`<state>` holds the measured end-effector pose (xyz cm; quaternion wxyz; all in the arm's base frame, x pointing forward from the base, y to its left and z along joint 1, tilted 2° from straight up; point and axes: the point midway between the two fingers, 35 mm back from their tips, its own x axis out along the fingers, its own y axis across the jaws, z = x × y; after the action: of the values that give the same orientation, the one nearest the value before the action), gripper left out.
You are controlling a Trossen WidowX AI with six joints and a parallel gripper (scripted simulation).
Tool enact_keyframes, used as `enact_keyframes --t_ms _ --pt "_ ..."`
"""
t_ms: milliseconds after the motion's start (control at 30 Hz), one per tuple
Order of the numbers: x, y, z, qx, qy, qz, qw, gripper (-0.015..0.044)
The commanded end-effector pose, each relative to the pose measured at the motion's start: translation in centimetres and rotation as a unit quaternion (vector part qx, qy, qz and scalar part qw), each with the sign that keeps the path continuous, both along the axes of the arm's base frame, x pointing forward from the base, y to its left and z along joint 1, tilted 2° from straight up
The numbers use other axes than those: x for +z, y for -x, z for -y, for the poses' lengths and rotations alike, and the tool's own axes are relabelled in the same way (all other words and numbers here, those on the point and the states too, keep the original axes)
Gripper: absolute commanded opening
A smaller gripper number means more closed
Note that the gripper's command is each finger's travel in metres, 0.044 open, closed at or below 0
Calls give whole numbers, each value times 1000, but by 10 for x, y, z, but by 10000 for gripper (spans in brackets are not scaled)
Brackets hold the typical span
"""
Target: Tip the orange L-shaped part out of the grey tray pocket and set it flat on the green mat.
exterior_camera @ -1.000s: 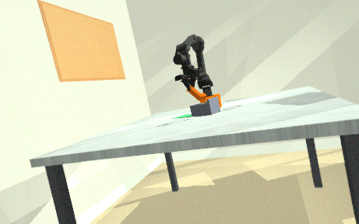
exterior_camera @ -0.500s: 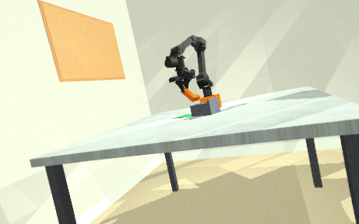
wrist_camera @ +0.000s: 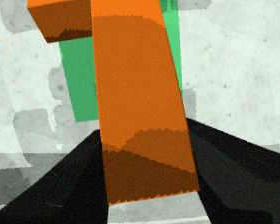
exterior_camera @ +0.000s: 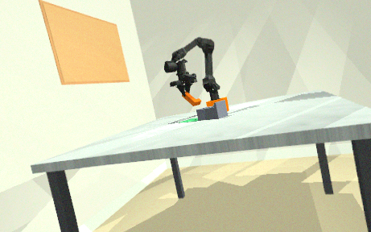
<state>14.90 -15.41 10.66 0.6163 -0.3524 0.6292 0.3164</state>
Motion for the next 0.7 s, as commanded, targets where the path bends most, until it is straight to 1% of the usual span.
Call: enact_keyframes --t_ms 0,667 --pt "0 8 6 2 -2 0 1000 0" --pt "-26 8 8 2 -2 0 1000 0"
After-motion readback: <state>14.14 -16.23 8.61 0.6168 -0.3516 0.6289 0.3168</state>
